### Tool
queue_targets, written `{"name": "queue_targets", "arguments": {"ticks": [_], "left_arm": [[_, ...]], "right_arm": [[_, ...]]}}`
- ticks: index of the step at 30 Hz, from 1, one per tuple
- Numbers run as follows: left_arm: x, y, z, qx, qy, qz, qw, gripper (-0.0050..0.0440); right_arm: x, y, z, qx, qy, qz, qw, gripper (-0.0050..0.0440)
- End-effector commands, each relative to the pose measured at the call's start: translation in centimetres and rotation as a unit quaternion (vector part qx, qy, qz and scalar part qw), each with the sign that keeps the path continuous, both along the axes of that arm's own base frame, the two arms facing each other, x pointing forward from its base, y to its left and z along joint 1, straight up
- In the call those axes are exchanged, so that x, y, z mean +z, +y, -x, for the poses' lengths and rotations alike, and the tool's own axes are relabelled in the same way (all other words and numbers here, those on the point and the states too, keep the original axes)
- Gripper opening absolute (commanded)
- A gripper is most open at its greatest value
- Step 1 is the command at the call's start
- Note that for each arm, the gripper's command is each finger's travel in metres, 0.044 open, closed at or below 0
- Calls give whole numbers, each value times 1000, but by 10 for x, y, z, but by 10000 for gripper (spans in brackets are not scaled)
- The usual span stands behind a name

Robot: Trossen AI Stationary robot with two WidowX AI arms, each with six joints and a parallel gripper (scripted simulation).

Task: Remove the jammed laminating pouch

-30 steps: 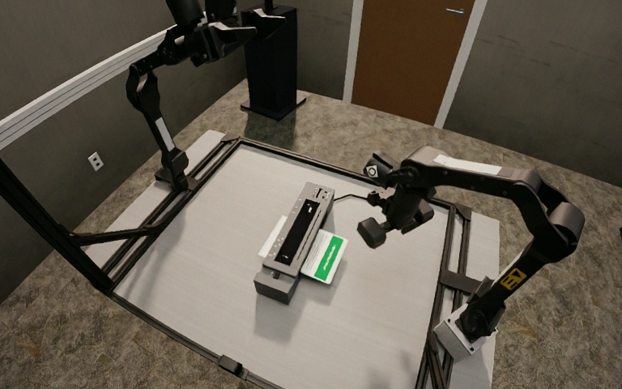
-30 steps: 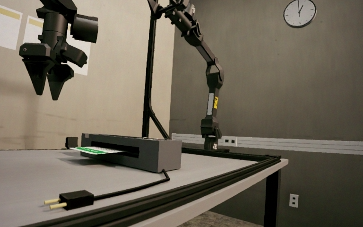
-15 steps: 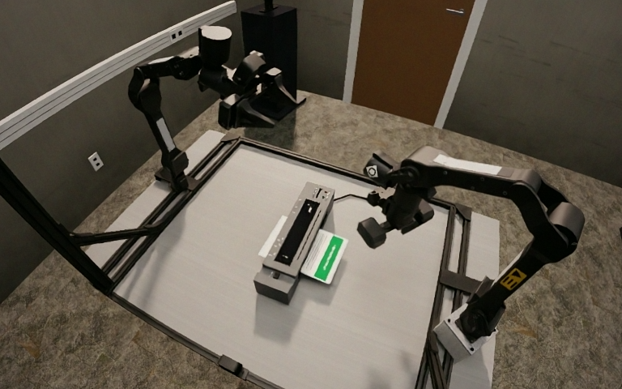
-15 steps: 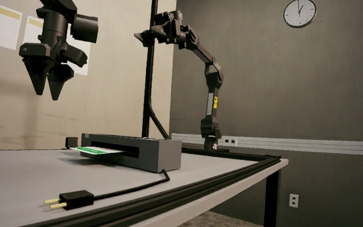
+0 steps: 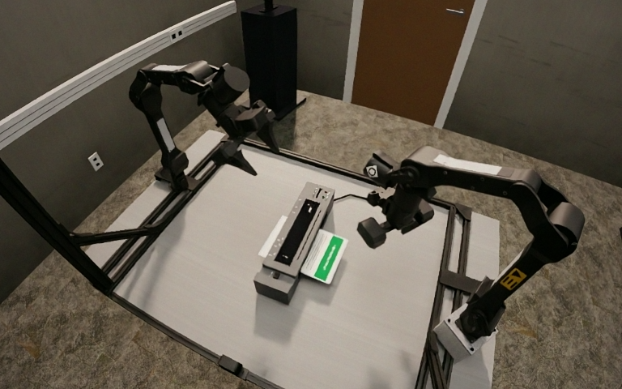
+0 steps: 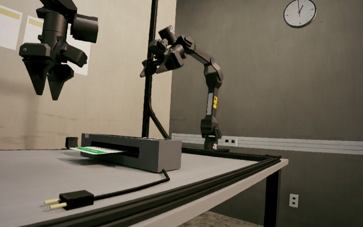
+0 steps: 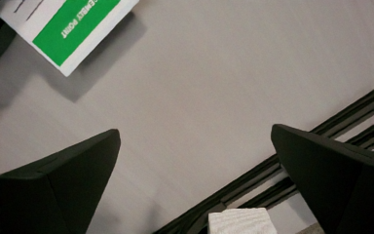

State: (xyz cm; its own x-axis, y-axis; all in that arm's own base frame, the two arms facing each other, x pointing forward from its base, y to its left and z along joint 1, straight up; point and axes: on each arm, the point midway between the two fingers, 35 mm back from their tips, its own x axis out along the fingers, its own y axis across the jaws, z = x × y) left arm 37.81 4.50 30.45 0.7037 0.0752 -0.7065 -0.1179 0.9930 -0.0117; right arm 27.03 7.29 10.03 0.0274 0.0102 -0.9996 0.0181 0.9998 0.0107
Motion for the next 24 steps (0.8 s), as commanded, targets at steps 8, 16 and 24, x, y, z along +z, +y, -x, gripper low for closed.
{"name": "queue_targets", "arguments": {"ticks": [8, 16, 24], "left_arm": [[-43, -10, 34, -16, 109, 8, 994, 440], [-103, -23, 99, -45, 298, 13, 953, 440], [-102, -24, 103, -46, 304, 19, 951, 440]], "right_arm": [[6, 1, -2, 0, -11, -3, 1000, 440], [6, 1, -2, 0, -11, -3, 1000, 440], [6, 1, -2, 0, -11, -3, 1000, 440]]}}
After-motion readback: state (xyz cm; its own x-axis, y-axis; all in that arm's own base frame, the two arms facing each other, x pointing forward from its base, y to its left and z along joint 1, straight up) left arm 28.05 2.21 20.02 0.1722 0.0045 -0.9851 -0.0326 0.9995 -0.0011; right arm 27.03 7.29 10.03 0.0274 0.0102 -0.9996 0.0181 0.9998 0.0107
